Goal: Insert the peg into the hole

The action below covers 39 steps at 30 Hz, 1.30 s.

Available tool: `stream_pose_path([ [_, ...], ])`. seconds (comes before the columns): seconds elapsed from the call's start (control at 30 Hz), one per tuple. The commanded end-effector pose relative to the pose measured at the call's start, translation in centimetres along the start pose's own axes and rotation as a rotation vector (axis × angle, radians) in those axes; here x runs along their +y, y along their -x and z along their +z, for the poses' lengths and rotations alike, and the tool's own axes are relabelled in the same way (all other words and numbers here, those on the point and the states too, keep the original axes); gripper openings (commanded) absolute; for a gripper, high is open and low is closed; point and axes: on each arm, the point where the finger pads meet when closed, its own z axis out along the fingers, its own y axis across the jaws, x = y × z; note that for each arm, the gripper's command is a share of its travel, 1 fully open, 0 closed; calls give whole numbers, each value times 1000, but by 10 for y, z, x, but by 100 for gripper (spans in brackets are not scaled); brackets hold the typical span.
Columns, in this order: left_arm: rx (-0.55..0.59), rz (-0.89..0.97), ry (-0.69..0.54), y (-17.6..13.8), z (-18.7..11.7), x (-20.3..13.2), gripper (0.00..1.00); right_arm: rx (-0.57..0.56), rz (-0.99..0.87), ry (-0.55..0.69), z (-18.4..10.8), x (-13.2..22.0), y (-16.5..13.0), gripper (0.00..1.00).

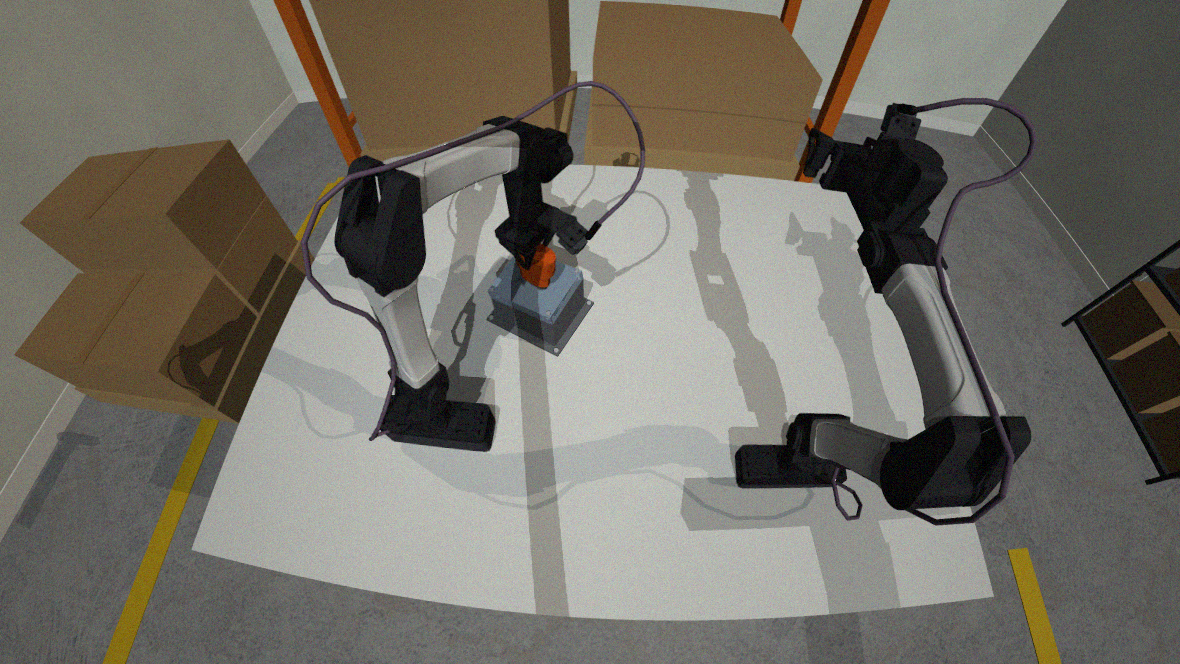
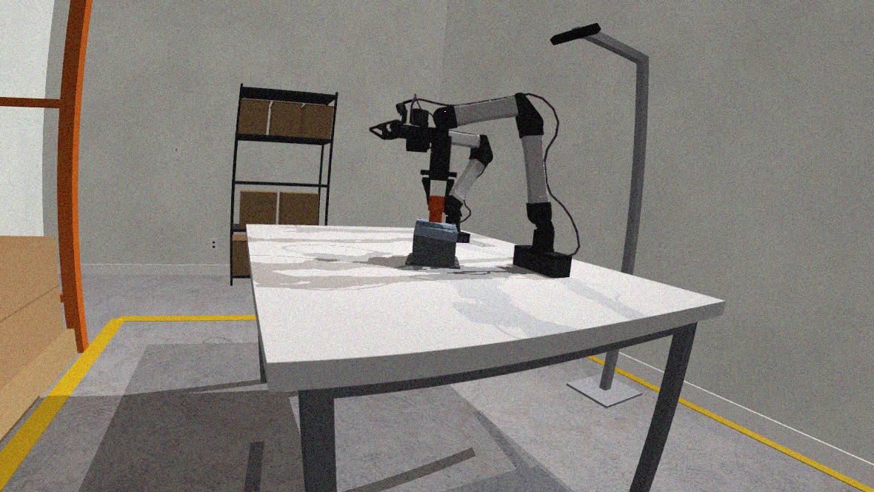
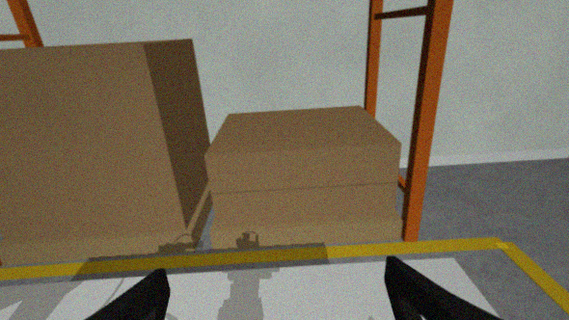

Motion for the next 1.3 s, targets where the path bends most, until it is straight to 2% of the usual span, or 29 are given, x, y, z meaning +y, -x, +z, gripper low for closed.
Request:
stream_pose_path([
  [0.0,-1,-1,14,0,-3,2,0,-17,-2,-1,-2,0,6,100],
  [0.53,-1,-1,14,0,-3,2,0,-17,-2,-1,-2,0,6,100],
  [0.57,-2,-1,22,0,-6,3,11,-17,-2,-1,-2,0,6,100],
  [0.6,-2,-1,23,0,-6,3,0,-17,-2,-1,-2,0,7,100],
  [0.7,-6,-1,41,1,-11,4,0,-19,-2,-1,-2,0,7,100],
  [0.8,-6,-1,45,1,-19,3,34,-10,-10,8,-2,1,5,100],
  [0.83,-6,-1,46,1,-23,2,39,5,-22,21,-2,4,2,100],
  [1.03,-6,-1,25,1,-40,1,39,66,-84,114,-4,19,-14,100],
  [1.27,-6,-2,-4,1,-45,-4,39,85,-79,129,-7,27,-19,100],
])
